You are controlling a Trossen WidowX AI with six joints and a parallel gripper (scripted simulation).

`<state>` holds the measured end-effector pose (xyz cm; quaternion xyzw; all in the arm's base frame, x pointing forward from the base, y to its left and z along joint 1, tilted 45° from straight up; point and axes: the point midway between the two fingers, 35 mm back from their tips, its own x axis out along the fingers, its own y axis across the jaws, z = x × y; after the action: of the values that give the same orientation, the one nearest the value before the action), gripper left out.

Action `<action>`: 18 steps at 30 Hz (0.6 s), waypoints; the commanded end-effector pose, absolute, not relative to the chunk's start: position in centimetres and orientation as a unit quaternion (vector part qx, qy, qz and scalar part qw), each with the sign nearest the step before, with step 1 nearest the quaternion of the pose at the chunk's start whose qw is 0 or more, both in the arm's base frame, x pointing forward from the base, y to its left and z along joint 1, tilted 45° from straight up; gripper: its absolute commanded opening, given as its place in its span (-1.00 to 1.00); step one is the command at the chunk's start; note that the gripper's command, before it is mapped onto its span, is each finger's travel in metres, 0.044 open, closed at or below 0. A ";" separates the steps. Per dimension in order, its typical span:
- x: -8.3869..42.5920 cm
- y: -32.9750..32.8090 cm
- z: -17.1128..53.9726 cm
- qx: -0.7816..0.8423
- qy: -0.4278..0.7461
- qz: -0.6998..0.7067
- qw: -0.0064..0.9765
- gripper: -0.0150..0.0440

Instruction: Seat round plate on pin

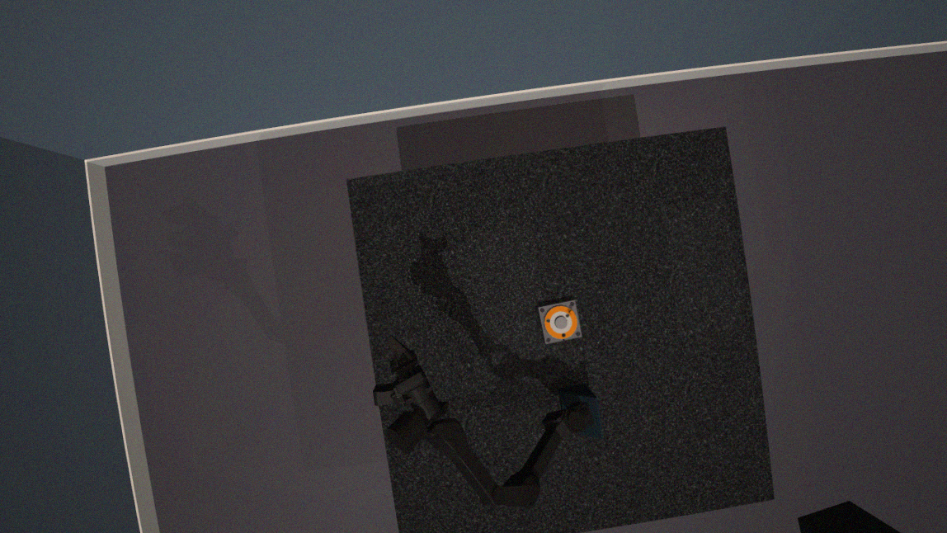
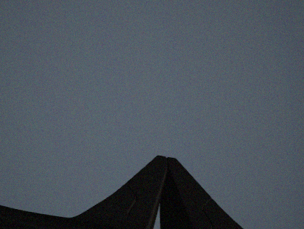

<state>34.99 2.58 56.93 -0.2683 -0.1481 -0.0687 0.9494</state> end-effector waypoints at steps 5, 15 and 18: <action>42.3 1.0 45.9 -0.293 0.017 -0.003 0.956 -0.49; 46.1 -2.4 32.4 -0.255 0.209 0.075 0.941 -0.49; 46.2 -3.5 28.1 -0.227 0.268 0.098 0.931 -0.49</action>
<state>45.82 -2.08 34.02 -0.2634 0.1886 0.0676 0.9437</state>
